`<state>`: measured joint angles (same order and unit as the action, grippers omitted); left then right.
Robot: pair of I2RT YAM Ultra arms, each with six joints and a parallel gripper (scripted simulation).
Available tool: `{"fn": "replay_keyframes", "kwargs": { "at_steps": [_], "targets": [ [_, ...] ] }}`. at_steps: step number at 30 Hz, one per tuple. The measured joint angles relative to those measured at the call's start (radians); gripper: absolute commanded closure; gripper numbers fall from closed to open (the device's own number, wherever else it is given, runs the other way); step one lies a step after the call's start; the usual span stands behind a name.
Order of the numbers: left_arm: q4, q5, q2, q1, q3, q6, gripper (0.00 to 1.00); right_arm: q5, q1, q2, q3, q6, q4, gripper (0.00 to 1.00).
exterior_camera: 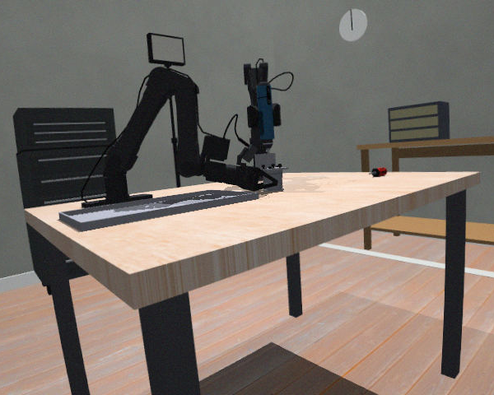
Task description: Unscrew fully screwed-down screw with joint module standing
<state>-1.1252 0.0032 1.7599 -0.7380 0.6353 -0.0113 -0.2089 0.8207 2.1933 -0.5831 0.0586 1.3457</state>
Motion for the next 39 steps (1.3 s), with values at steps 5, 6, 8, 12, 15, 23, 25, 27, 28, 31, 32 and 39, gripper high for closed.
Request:
{"fn": "replay_keyframes", "kwargs": {
  "at_steps": [5,6,8,12,15,23,25,27,28,31,32,39],
  "targets": [
    [0.000,0.002,0.000,0.001,0.000,0.000,0.58,0.000,0.000,0.000,0.000,0.000,0.000,0.41],
    [0.000,0.002,0.000,0.002,0.000,0.000,0.58,0.000,0.000,0.000,0.000,0.000,0.000,0.41],
    [-0.003,0.002,0.002,0.004,0.000,0.000,0.58,0.000,0.000,0.000,0.000,0.000,0.000,0.41],
    [-0.005,0.003,0.002,0.005,0.000,0.000,0.58,0.000,0.000,0.000,0.000,0.000,0.000,0.41],
    [-0.005,0.003,0.002,0.005,0.000,0.000,0.58,0.000,0.000,0.000,0.000,0.000,0.000,0.41],
    [-0.006,0.003,0.003,0.005,0.000,0.000,0.58,0.000,0.000,0.000,0.000,0.000,0.000,0.41],
    [-0.008,0.003,0.005,0.005,0.000,0.000,0.58,0.000,0.000,0.000,0.000,0.000,0.000,0.41],
    [-0.010,0.003,0.005,0.005,0.000,0.000,0.58,0.000,0.000,0.000,0.000,0.000,0.000,0.41],
    [-0.010,0.003,0.005,0.005,0.000,0.000,0.58,0.000,0.000,0.000,0.000,0.000,0.000,0.41],
    [-0.014,0.003,0.005,0.005,-0.004,0.000,0.58,0.000,0.000,0.000,0.000,0.000,0.000,0.41],
    [-0.015,0.003,0.005,0.005,-0.003,0.000,0.58,0.000,0.000,0.000,0.000,0.000,0.000,0.41],
    [-0.016,0.003,0.005,0.005,-0.003,0.000,0.58,0.000,0.000,0.000,0.000,0.000,0.000,0.41]
  ]
}}
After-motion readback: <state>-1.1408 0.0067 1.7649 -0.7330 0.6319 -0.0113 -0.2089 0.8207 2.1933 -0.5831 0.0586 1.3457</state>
